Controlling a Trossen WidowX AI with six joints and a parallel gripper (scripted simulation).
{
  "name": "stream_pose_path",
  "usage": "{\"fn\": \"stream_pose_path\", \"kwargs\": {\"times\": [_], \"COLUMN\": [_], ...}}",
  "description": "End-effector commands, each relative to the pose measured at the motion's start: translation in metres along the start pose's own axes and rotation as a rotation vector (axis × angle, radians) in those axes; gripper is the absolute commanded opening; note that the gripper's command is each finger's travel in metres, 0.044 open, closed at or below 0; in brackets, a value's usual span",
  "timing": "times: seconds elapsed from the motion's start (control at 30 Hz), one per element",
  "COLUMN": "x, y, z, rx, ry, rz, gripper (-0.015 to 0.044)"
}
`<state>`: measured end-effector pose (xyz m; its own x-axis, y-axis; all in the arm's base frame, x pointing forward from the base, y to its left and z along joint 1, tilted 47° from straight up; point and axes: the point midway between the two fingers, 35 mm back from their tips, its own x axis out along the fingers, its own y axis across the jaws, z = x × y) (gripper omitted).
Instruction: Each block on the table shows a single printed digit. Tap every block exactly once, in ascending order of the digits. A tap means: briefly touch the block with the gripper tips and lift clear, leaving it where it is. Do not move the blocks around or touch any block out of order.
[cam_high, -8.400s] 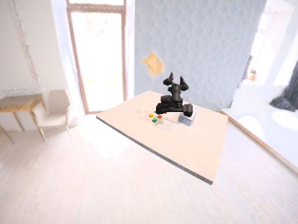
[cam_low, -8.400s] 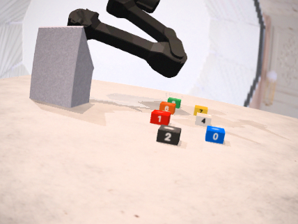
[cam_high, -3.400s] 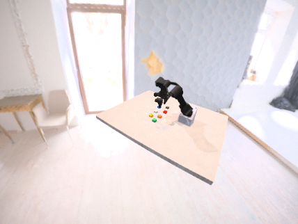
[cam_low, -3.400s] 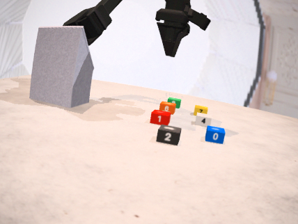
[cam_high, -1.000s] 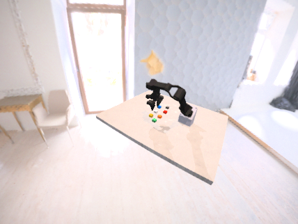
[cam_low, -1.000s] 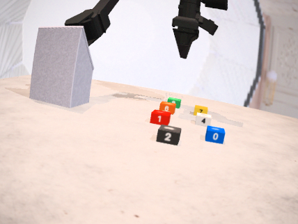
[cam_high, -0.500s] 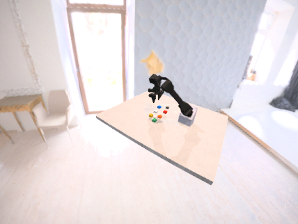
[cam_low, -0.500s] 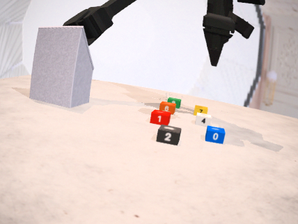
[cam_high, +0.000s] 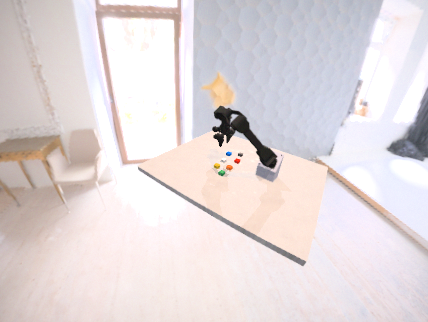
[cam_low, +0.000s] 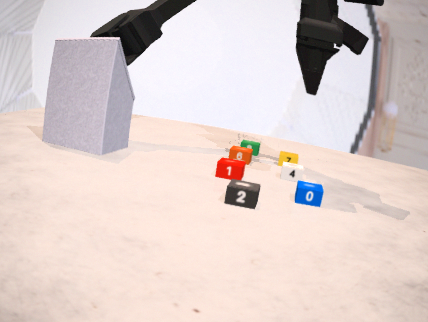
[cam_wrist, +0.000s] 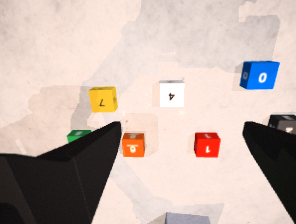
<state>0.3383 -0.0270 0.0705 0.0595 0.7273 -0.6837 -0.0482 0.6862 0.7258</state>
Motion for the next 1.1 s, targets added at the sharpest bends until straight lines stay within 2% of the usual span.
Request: {"fn": "stream_pose_path", "kwargs": {"times": [0.0,0.13,0.4,1.07], "x": [0.000,-0.001,-0.002,-0.002], "y": [-0.001,-0.010,-0.110,-0.112], "z": [0.000,0.002,0.015,0.015], "rx": [-0.005,-0.004,-0.006,-0.006], "ry": [0.002,0.002,0.000,0.000], "rz": [-0.006,-0.008,-0.011,-0.011], "gripper": [0.0400,0.0400,0.0400,0.0400]}}
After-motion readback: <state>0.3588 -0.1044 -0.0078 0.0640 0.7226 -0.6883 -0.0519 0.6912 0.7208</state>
